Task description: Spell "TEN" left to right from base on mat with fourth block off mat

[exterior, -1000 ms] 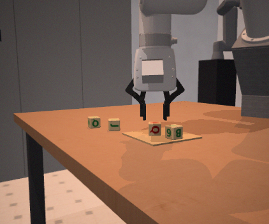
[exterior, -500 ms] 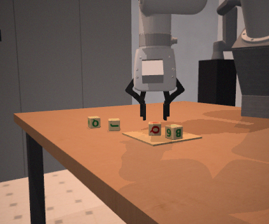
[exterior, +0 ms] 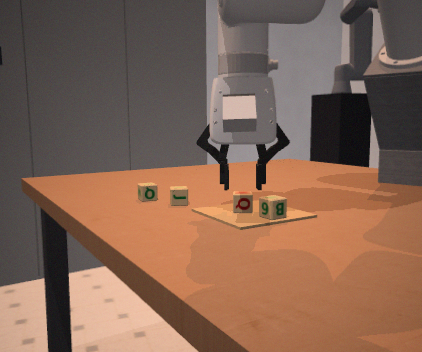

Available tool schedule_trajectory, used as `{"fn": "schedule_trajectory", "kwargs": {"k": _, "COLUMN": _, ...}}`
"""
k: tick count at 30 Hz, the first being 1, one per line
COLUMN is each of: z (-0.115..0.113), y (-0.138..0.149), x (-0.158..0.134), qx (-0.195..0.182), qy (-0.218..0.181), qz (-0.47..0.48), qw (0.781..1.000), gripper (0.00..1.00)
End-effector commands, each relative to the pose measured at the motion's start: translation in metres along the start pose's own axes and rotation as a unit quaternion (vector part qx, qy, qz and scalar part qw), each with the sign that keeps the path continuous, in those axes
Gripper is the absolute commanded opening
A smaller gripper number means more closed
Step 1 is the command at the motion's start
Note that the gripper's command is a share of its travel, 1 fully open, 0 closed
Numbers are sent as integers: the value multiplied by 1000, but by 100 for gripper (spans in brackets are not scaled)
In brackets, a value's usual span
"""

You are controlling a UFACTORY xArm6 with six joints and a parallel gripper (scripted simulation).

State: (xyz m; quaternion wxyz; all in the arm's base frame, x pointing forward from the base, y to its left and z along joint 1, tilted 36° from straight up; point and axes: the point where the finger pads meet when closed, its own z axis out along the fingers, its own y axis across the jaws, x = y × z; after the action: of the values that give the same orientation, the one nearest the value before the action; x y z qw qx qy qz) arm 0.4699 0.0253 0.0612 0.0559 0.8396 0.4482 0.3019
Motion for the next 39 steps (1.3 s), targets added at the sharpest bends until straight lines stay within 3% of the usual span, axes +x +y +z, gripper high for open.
{"fn": "schedule_trajectory", "kwargs": {"k": 1, "z": 2, "y": 1, "x": 0, "qx": -1, "qy": 0, "qz": 0, "qw": 1000, "gripper": 48}}
{"fn": "schedule_trajectory", "kwargs": {"k": 16, "z": 29, "y": 1, "x": 0, "qx": -1, "qy": 0, "qz": 0, "qw": 1000, "gripper": 48}}
{"fn": "schedule_trajectory", "kwargs": {"k": 39, "z": 33, "y": 1, "x": 0, "qx": -1, "qy": 0, "qz": 0, "qw": 1000, "gripper": 48}}
